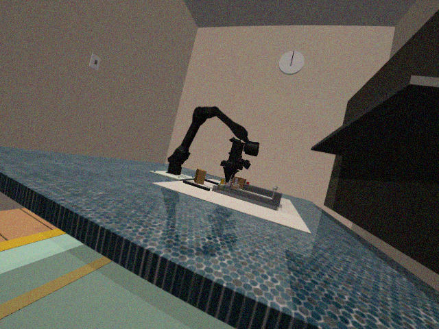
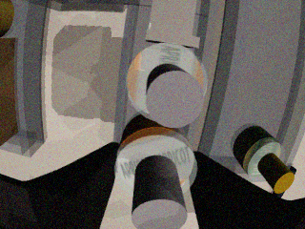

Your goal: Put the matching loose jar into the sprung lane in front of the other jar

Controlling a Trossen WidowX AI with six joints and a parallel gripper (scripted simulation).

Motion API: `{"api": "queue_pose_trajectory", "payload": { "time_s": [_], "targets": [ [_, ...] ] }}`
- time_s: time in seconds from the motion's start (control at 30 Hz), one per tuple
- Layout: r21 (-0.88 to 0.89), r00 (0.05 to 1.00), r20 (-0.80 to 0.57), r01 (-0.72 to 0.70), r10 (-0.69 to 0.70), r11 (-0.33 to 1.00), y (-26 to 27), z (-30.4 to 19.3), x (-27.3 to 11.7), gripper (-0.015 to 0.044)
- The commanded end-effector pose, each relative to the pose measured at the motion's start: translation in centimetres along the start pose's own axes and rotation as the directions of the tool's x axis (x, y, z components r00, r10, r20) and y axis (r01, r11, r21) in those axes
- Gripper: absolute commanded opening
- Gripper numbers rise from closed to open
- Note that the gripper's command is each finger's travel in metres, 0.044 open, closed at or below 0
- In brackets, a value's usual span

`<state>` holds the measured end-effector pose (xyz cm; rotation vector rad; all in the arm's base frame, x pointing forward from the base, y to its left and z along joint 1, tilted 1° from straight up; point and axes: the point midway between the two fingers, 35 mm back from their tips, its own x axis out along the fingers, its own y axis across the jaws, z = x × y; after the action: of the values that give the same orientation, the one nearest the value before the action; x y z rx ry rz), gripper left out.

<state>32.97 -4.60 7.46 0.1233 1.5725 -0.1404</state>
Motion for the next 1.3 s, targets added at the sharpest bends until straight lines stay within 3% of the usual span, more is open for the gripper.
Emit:
{"api": "queue_pose_trajectory", "payload": {
  "time_s": [0.0, 1.27],
  "targets": [
    [-0.003, 1.0, 0.023, 0.005, -0.005, 1.0, -0.1, 0.6, 0.2, 0.0],
    [-0.003, 1.0, 0.023, 0.005, -0.005, 1.0, -0.1, 0.3, 1.5, 0.0]
  ]
}}
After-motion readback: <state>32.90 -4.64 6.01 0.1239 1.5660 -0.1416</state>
